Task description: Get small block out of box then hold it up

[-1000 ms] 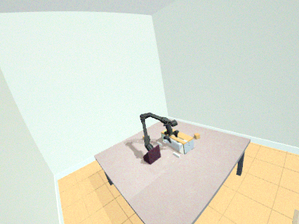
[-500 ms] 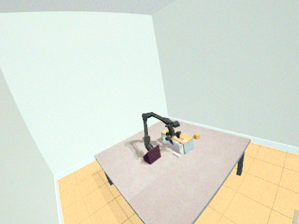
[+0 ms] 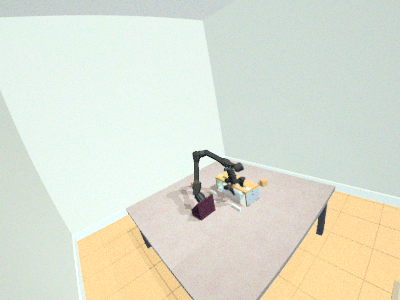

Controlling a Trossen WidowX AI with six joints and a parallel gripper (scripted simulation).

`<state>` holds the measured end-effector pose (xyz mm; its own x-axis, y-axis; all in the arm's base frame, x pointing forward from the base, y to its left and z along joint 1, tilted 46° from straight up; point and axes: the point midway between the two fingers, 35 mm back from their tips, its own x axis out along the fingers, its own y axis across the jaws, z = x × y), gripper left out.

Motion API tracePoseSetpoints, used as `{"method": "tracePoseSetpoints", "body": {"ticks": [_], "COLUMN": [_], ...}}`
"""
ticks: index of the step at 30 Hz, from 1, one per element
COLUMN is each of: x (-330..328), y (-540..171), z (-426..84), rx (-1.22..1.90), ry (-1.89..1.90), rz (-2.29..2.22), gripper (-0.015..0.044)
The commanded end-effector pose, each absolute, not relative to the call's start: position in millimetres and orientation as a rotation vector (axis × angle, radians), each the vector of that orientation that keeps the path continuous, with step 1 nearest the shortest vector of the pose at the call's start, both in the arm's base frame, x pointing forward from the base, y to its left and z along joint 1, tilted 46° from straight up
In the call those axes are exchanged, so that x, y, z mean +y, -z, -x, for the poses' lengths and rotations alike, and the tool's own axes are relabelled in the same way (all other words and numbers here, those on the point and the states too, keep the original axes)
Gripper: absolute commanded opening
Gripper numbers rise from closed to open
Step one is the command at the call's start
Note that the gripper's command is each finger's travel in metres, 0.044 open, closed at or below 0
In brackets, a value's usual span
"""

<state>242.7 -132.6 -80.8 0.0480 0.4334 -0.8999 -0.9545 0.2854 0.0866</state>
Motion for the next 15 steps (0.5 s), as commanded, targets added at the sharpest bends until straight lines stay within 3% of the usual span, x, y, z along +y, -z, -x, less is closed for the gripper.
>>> {"method": "tracePoseSetpoints", "body": {"ticks": [1,9,15], "x": [-138.2,-144.9,-181.6], "y": [90.4,93.7,53.9], "z": [-239.8,-237.8,-229.9], "rx": [1.018,1.019,1.022], "ry": [-1.193,-1.192,-1.19], "rz": [0.656,0.656,0.647], "gripper": [0.04,0.04,0.04]}}
